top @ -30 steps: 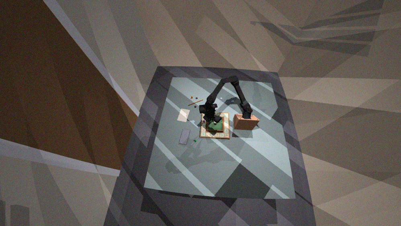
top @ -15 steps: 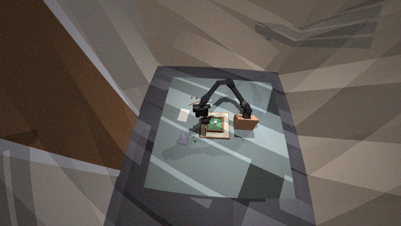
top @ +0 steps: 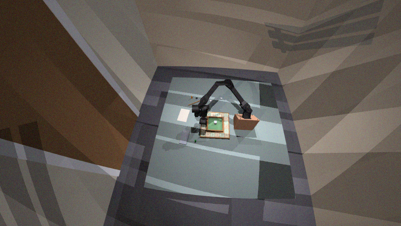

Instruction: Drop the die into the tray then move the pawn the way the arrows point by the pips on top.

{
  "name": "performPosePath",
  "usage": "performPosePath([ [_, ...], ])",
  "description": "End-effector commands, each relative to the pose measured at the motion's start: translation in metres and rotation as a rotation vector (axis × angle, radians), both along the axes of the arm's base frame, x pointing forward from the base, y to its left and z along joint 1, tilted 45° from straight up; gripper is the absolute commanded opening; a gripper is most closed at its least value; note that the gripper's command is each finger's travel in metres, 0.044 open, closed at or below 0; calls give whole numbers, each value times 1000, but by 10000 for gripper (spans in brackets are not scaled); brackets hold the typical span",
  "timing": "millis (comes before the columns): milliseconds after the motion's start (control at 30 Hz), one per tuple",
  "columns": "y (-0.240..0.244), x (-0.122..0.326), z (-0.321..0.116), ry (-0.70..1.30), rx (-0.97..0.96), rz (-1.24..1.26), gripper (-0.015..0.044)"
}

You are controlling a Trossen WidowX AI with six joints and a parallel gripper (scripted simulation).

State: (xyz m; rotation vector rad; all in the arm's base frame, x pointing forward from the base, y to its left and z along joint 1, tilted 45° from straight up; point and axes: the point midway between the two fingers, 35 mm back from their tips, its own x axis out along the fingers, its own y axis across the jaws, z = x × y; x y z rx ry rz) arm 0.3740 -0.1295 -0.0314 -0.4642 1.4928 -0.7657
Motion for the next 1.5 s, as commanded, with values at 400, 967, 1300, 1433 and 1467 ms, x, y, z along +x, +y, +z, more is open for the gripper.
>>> performPosePath([
  [400, -17, -3, -18, 5, -4, 3, 200],
  [967, -32, -5, -32, 5, -6, 2, 121],
  [1300, -32, -5, -32, 5, -6, 2, 0],
  [1433, -23, -2, -25, 4, -3, 3, 0],
  [1467, -18, 0, -20, 4, -1, 3, 0],
])
